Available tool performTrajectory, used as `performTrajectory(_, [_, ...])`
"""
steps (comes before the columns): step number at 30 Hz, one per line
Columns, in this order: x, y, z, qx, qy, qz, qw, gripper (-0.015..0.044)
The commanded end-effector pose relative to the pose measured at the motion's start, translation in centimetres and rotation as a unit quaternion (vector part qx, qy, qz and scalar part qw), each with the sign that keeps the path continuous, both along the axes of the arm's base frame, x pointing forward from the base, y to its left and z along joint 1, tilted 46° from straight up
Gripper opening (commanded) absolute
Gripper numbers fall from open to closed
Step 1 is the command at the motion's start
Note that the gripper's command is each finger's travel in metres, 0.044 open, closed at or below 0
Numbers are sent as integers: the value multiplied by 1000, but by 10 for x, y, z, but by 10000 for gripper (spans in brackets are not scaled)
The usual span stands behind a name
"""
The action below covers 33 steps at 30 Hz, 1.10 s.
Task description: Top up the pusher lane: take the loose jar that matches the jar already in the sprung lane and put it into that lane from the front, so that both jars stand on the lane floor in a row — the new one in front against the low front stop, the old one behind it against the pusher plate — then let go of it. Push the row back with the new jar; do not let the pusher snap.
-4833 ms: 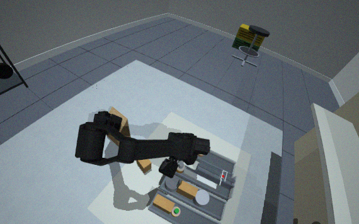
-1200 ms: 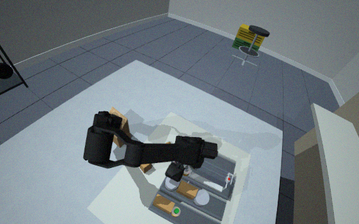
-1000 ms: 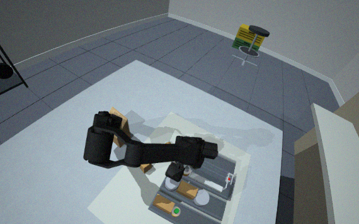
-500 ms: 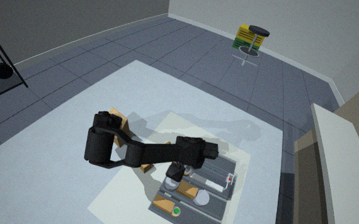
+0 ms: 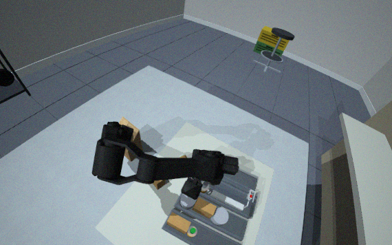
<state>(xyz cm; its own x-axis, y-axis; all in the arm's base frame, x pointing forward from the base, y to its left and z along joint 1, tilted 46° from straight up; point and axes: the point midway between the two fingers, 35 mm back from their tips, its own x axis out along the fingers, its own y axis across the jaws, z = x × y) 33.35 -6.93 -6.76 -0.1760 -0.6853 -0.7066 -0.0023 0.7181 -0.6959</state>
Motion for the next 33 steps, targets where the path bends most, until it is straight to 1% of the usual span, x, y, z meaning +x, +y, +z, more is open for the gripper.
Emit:
performTrajectory(1, [6, -2, 0, -4, -11, 2, 1000, 0])
performTrajectory(33, [4, -9, -7, -4, -11, 2, 1000, 0])
